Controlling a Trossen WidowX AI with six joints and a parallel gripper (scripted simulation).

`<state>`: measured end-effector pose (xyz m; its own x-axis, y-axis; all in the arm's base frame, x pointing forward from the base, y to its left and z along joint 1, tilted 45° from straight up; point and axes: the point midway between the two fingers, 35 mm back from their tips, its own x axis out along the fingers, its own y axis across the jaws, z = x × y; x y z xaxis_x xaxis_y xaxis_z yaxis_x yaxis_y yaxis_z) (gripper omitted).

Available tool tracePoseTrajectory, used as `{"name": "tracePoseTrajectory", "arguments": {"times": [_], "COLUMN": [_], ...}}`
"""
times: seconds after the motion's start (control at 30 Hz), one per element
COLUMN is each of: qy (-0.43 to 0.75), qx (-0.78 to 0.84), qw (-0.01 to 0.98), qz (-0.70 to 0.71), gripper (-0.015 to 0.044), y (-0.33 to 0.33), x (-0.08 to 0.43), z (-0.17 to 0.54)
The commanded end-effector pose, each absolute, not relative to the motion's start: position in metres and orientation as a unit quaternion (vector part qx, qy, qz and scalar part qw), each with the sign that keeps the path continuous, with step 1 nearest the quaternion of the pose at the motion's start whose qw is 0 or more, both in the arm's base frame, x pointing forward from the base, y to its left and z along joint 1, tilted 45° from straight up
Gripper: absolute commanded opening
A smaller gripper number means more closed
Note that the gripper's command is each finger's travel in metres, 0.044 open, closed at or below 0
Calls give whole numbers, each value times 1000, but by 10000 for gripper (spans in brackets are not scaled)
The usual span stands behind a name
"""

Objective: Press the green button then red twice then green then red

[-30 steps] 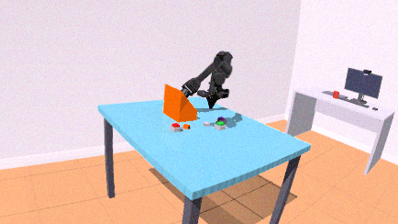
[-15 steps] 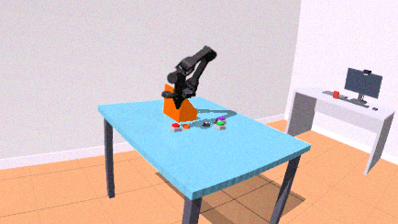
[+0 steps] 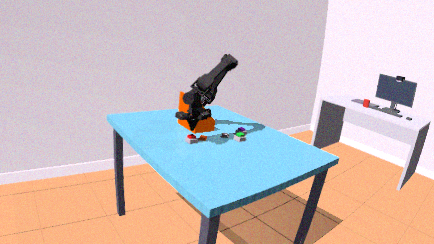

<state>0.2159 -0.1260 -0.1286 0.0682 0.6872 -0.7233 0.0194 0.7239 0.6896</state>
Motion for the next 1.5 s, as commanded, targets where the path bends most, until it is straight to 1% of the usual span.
{"name": "tracePoseTrajectory", "arguments": {"times": [0.0, 0.53, 1.13, 1.27, 1.47], "qy": [637, 636, 636, 637, 637], "qx": [281, 281, 281, 281, 281], "qw": [674, 674, 674, 674, 674], "qz": [247, 248, 248, 247, 247], "gripper": [20, 20, 20, 20, 20], "y": [-120, -102, -102, -124, -125], "x": [216, 218, 218, 215, 215], "z": [-133, -151, -151, -129, -127]}}
